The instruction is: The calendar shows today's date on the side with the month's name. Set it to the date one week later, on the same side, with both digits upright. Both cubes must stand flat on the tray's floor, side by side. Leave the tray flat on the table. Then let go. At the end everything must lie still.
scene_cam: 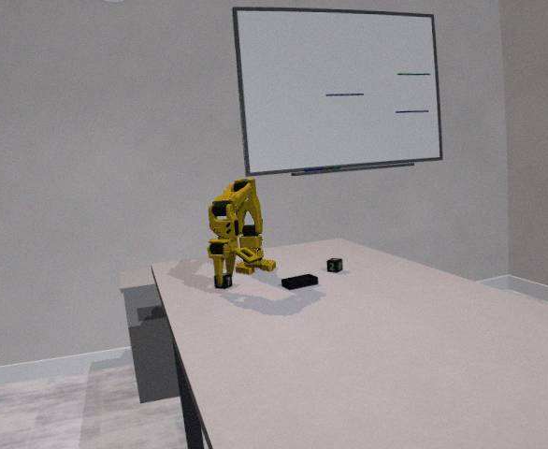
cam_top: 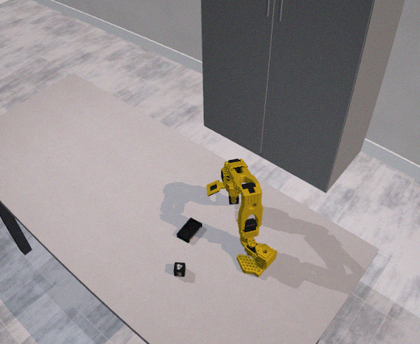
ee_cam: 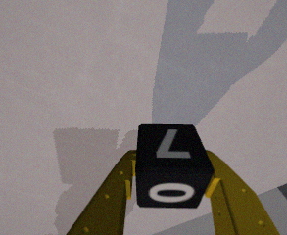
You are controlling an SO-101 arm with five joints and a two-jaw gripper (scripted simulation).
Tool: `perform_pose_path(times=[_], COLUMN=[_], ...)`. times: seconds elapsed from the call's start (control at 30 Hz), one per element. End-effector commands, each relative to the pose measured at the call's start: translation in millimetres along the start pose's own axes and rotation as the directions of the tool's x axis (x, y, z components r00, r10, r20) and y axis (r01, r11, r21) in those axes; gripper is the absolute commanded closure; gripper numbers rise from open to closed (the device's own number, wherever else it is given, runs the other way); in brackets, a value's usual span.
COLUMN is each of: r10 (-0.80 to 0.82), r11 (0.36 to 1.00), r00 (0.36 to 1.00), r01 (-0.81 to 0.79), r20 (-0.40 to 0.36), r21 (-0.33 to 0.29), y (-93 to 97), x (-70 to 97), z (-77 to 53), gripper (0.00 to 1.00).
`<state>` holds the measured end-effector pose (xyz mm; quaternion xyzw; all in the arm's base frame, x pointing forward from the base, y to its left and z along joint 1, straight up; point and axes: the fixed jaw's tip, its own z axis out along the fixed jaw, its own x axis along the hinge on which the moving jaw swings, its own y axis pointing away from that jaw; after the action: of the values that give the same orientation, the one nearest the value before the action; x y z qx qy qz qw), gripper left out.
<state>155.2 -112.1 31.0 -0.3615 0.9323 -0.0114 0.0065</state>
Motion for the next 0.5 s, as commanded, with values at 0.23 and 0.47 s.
perform_pose_path(times=[0.23, 0.47], r10=[-0.015, -0.015], r11=[1.000, 1.000], r00=[1.000, 1.000], r01=[0.015, 0.015], r20=[0.006, 0.006], r21=[0.022, 0.022], y=[-2.2, -2.2], x=[-1.9, -1.9], z=[2.1, 3.3], gripper=[1.00, 1.00])
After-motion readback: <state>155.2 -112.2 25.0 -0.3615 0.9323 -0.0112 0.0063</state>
